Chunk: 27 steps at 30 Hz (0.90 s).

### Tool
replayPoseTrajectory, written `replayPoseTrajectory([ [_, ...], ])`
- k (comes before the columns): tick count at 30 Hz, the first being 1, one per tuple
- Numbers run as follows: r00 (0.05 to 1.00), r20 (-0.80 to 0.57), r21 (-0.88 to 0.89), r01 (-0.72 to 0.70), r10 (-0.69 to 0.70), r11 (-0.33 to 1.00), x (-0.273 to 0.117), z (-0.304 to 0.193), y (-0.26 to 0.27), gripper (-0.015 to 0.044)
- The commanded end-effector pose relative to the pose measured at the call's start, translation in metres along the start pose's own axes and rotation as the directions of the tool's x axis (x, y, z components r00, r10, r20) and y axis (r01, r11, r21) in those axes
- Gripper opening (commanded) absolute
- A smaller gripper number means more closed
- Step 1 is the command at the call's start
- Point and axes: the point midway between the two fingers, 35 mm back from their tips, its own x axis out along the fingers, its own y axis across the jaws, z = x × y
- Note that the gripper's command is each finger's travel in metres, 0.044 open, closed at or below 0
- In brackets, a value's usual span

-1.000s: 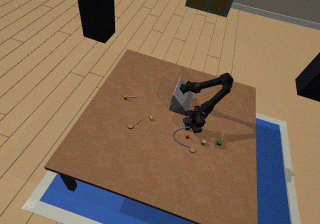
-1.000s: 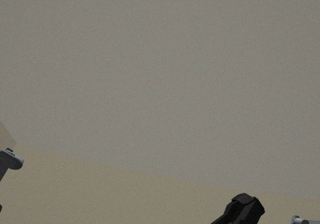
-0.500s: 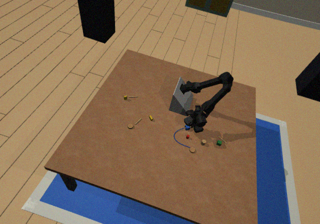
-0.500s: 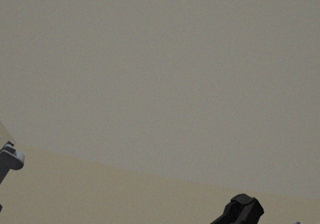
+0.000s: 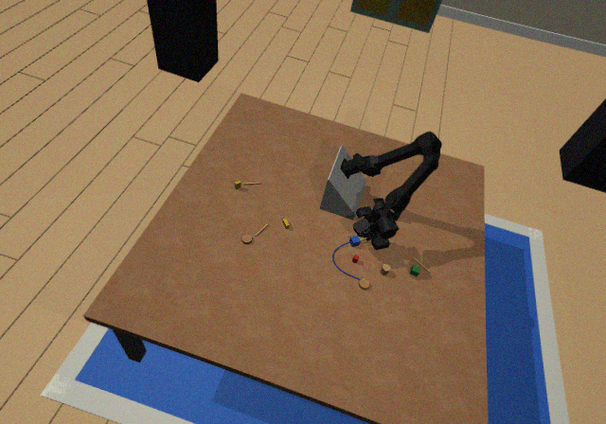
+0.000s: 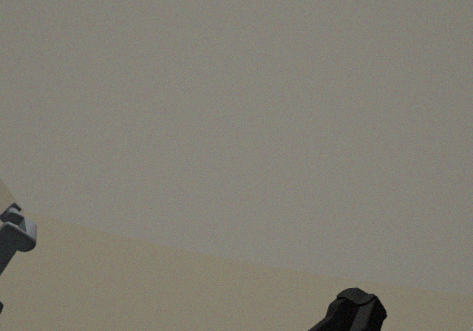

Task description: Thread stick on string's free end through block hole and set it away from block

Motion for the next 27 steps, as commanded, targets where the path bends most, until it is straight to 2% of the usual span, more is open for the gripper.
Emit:
replayPoseTrajectory([
  [1, 1.0, 0.002, -0.001, 0.0, 0.0, 1.0, 0.0, -0.006, -0.001, 0.0],
  [27, 1.0, -0.001, -0.001, 0.011, -0.011, 1.0, -0.002, -0.04, 0.003, 0.0],
])
